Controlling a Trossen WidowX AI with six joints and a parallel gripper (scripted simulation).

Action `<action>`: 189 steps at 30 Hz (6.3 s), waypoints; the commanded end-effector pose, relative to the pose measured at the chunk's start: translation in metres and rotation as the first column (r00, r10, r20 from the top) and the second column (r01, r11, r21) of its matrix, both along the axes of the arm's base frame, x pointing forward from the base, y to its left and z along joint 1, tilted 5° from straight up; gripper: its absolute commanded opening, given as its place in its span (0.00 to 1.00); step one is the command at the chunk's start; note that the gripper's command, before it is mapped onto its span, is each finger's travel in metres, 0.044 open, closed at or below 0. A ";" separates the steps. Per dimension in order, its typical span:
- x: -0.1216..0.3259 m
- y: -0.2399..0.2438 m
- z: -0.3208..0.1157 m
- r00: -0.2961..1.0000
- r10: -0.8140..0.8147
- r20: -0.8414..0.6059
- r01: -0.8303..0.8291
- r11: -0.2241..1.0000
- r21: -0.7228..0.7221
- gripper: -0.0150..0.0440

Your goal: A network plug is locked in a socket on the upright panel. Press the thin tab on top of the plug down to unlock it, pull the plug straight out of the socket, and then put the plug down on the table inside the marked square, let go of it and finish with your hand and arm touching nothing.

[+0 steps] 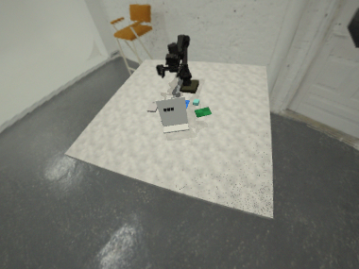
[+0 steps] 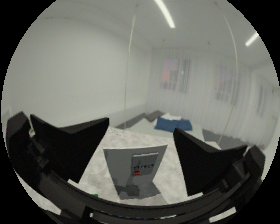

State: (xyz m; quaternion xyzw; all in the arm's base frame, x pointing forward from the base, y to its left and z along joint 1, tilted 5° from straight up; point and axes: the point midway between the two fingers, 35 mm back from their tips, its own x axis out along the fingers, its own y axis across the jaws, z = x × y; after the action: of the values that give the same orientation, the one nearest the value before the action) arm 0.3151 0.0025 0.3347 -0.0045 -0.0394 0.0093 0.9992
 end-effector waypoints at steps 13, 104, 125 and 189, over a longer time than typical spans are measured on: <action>0.026 -0.019 -0.046 0.988 0.154 -0.001 -0.143 0.922 0.361 0.52; 0.058 -0.032 -0.175 0.820 0.572 0.013 -0.064 0.070 0.995 0.52; 0.068 -0.028 -0.174 0.820 0.572 0.014 -0.066 0.070 0.995 0.27; 0.029 -0.043 -0.178 0.820 0.572 0.010 -0.062 0.071 0.996 0.25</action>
State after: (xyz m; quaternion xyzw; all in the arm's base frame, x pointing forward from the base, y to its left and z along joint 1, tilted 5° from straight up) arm 0.3475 -0.0412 0.1561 0.6501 0.1627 0.2052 0.7133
